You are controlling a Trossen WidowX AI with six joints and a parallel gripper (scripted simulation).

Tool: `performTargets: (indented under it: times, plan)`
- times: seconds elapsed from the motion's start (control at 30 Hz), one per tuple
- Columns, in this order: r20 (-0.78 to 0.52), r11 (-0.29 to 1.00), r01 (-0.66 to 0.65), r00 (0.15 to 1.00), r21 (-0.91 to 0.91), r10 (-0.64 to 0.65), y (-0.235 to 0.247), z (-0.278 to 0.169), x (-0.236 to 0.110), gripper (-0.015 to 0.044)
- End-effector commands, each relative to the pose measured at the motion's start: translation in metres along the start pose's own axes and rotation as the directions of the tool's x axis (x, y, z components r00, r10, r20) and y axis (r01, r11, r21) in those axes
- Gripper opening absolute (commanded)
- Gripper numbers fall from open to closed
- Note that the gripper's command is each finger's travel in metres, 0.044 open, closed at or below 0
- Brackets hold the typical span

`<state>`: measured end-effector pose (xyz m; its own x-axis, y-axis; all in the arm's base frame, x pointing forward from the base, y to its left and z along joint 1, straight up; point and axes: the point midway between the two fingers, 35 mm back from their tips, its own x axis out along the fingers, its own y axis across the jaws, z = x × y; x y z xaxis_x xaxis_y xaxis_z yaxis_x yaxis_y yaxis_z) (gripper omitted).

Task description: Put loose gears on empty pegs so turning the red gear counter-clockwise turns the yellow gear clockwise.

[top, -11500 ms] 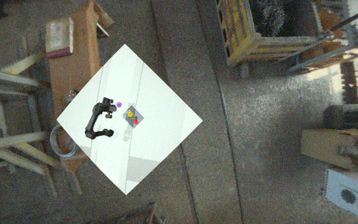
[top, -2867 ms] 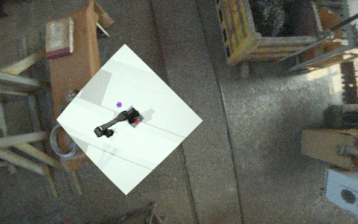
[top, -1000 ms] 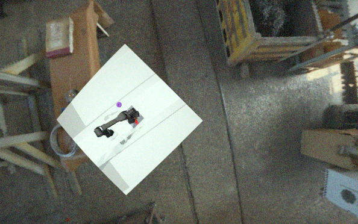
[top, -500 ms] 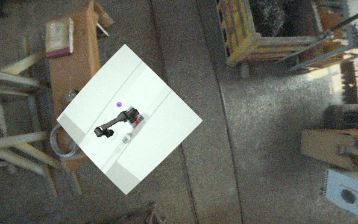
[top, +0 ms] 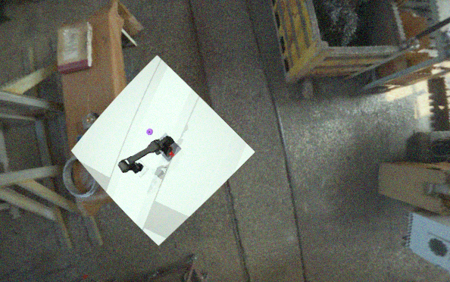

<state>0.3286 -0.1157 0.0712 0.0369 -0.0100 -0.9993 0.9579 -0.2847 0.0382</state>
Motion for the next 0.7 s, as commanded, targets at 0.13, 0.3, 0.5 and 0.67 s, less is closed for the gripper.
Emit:
performTargets:
  times: [0.13,0.3,0.5,0.67]
  plan:
    - [0.000,0.984,0.002,1.000,0.180,-0.002,-0.0003,0.0006,0.0015,0.0000]
    - [0.000,0.950,0.002,1.000,0.313,-0.002,0.0000,0.0001,0.0015,0.0000]
    - [0.000,0.906,0.002,1.000,0.424,-0.003,-0.0009,-0.0005,0.0016,0.0000]
    - [0.000,0.922,0.002,1.000,0.386,-0.003,-0.0011,0.0001,0.0016,0.0000]
